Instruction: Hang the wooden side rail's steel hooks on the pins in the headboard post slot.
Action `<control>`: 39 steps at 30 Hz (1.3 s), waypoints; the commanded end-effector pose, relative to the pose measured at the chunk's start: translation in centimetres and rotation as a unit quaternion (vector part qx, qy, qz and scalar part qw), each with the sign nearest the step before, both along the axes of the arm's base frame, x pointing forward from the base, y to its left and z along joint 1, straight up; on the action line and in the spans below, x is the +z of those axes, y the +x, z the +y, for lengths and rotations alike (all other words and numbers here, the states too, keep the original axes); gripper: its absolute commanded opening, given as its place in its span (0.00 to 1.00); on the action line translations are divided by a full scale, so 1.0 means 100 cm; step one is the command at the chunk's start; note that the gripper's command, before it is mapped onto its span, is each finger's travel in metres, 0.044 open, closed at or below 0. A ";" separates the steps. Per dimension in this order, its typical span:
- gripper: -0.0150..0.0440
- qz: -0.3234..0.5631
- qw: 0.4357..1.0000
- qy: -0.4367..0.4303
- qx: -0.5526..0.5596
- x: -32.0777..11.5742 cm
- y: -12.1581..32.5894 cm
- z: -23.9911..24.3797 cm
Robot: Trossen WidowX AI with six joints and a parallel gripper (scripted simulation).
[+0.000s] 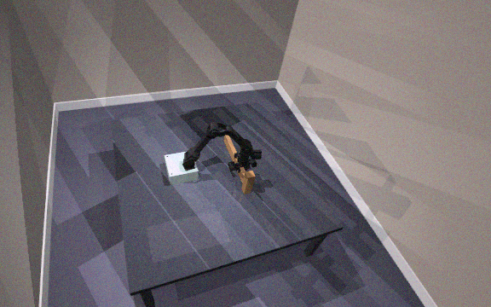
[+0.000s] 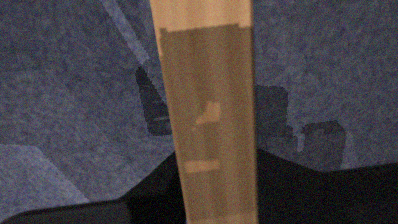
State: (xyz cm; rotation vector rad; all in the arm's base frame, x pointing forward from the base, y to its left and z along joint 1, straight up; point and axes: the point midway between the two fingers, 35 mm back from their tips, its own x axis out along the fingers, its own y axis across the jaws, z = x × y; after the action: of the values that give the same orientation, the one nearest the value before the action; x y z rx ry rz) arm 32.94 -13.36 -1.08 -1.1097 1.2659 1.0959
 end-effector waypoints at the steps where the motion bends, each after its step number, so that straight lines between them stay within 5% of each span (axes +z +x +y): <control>1: 0.25 -0.007 1.000 -0.004 0.001 0.004 0.003 -0.003; 39: 0.25 -0.007 1.000 -0.004 0.001 0.005 0.003 -0.007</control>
State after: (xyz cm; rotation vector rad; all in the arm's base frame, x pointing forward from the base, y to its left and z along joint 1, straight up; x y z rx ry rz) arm 32.91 -13.78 -1.09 -1.1108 1.2642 1.0954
